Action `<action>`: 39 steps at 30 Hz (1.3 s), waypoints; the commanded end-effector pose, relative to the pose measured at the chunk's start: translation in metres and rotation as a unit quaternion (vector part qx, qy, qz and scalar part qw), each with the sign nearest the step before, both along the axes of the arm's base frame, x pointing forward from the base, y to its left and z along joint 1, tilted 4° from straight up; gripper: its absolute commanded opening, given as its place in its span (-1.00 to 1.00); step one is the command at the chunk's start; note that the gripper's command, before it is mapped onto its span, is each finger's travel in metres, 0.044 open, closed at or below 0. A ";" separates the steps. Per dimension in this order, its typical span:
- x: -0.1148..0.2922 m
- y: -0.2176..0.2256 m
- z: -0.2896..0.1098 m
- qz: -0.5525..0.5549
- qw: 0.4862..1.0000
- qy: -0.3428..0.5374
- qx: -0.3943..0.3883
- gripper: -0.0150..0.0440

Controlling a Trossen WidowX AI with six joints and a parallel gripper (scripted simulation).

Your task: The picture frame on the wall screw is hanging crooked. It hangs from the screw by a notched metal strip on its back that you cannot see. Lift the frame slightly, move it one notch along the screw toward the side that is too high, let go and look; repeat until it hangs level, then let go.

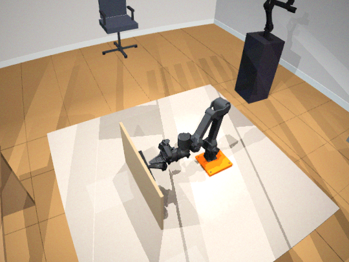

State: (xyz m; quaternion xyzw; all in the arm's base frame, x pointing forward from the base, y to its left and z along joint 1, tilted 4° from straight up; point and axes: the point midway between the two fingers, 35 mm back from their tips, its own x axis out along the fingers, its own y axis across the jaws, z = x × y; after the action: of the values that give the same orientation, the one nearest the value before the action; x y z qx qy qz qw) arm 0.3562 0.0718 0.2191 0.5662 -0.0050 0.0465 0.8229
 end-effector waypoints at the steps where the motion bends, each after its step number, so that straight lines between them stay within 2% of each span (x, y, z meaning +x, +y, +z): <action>1: 0.008 0.001 -0.001 0.001 1.000 0.001 0.001 0.39; 32: 0.014 0.001 -0.001 0.001 1.000 0.001 0.001 0.39; 39: 0.014 0.001 -0.001 0.001 1.000 0.001 0.001 -0.23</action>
State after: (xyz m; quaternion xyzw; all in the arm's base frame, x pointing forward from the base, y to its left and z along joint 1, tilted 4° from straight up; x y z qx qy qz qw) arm 0.3700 0.0727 0.2178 0.5657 -0.0035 0.0457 0.8233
